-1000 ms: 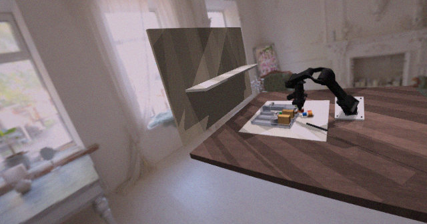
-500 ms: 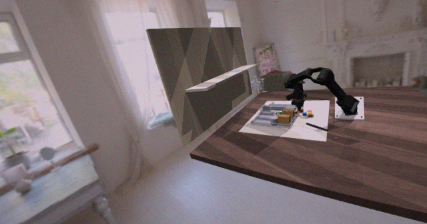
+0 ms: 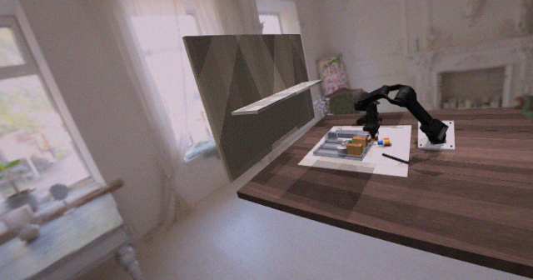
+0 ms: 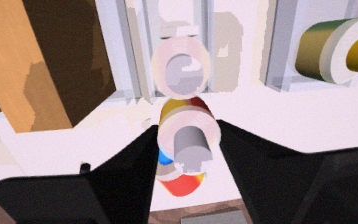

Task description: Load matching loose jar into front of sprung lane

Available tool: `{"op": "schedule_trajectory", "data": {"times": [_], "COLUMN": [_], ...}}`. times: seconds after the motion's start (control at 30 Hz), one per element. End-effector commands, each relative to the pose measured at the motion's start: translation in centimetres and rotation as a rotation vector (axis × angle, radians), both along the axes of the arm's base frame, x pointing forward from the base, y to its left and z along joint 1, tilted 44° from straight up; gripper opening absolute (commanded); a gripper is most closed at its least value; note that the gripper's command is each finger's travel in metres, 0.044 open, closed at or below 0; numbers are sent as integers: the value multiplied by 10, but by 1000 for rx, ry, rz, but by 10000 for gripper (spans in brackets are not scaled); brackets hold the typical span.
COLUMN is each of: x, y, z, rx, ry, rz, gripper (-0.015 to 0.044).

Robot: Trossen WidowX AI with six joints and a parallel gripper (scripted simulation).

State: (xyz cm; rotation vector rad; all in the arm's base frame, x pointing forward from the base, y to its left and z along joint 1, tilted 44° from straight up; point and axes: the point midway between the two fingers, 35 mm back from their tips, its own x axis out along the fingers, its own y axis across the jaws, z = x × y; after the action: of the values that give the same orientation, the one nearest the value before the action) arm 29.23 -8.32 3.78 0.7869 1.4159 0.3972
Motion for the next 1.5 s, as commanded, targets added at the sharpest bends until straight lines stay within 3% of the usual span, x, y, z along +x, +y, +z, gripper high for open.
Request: {"op": "schedule_trajectory", "data": {"times": [0.0,1.47], "x": [8,26], "y": [-2,-6], "z": [1,2], "rx": [-5,-5], "ry": [-18,-19], "rz": [-4,-4], "gripper": [0,0]}}
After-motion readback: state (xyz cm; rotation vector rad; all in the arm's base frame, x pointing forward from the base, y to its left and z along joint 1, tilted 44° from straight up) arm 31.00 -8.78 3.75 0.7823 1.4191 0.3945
